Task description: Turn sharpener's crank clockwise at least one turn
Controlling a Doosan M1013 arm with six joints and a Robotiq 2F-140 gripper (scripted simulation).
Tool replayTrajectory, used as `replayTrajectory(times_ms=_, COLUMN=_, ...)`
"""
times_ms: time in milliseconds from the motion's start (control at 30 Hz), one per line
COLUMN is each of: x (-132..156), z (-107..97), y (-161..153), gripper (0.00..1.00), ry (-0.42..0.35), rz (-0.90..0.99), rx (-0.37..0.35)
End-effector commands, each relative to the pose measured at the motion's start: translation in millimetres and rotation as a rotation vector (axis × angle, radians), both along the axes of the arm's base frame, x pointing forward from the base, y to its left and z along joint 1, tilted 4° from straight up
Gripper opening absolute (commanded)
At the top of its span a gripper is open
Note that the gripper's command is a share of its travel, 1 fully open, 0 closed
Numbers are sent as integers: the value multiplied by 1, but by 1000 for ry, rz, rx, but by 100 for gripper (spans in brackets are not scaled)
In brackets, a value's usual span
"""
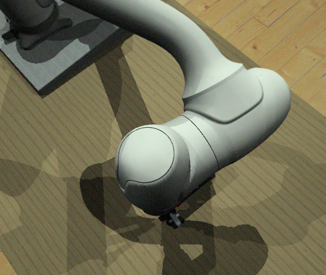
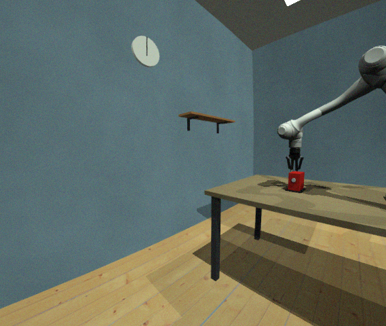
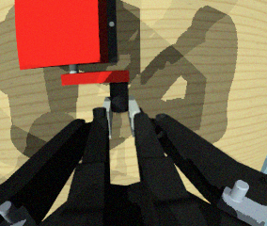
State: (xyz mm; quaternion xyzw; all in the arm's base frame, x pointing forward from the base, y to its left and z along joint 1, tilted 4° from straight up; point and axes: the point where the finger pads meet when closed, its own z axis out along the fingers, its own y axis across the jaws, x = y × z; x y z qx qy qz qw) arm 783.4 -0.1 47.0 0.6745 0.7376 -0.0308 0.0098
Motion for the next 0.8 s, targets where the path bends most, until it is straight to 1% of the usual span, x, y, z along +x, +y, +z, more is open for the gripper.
replayTrajectory(times_ms=0, x=0, z=0, y=0, gripper=0, ry=0, rz=0, rx=0)
replayTrajectory(times_ms=333, x=0, z=-4, y=0, gripper=0, ry=0, rz=0, rx=0)
replayTrajectory(times_ms=533, x=-2, z=-13, y=-1, gripper=0, ry=0, rz=0, rx=0)
replayTrajectory(times_ms=600, x=-2, z=-13, y=-1, gripper=0, ry=0, rz=0, rx=0)
replayTrajectory(times_ms=767, x=-6, z=-24, y=-2, gripper=0, ry=0, rz=0, rx=0)
